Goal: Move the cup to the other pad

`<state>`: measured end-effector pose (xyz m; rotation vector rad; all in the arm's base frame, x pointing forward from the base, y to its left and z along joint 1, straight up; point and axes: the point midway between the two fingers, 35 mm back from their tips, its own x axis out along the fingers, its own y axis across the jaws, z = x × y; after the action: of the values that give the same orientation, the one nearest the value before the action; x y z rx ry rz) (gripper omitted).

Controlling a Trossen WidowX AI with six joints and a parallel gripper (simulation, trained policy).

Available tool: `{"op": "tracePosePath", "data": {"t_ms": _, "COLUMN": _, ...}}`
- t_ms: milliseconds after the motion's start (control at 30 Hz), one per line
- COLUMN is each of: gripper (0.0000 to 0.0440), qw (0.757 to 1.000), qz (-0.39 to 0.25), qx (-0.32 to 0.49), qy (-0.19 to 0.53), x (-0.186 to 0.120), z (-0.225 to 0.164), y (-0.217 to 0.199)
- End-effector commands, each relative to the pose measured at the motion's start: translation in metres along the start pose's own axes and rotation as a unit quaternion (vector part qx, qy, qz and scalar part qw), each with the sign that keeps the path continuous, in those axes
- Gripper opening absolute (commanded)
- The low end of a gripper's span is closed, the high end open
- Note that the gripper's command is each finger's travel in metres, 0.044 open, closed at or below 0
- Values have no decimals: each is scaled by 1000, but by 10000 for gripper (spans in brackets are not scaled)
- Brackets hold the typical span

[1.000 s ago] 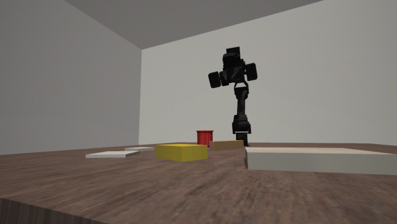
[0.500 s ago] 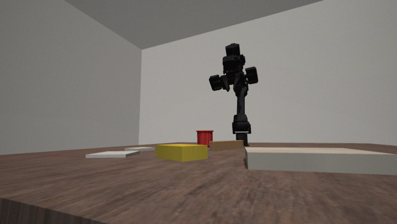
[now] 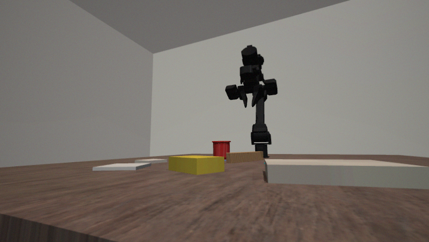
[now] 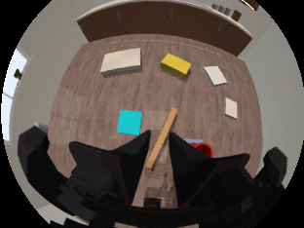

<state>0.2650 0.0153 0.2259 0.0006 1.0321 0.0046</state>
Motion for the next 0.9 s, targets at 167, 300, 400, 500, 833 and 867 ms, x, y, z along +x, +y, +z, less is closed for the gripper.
{"op": "tracePosePath", "data": {"t_ms": 167, "gripper": 117, "qw": 997, "qz": -13, "qx": -18, "qy": 71, "x": 4, "z": -14, "y": -9}}
{"op": "tracePosePath", "data": {"t_ms": 300, "gripper": 125, "qw": 994, "qz": -17, "qx": -27, "qy": 102, "x": 6, "z": -20, "y": -13}}
{"op": "tracePosePath", "data": {"t_ms": 400, "gripper": 132, "qw": 991, "qz": -19, "qx": -34, "qy": 125, "x": 8, "z": -25, "y": -17}}
{"op": "tracePosePath", "data": {"t_ms": 500, "gripper": 139, "qw": 988, "qz": -21, "qx": -40, "qy": 147, "x": 10, "z": -29, "y": -21}}
{"op": "tracePosePath", "data": {"t_ms": 833, "gripper": 154, "qw": 976, "qz": -23, "qx": -56, "qy": 209, "x": 18, "z": -41, "y": -35}}
{"op": "tracePosePath", "data": {"t_ms": 867, "gripper": 156, "qw": 975, "qz": -23, "qx": -57, "qy": 214, "x": 19, "z": -42, "y": -36}}
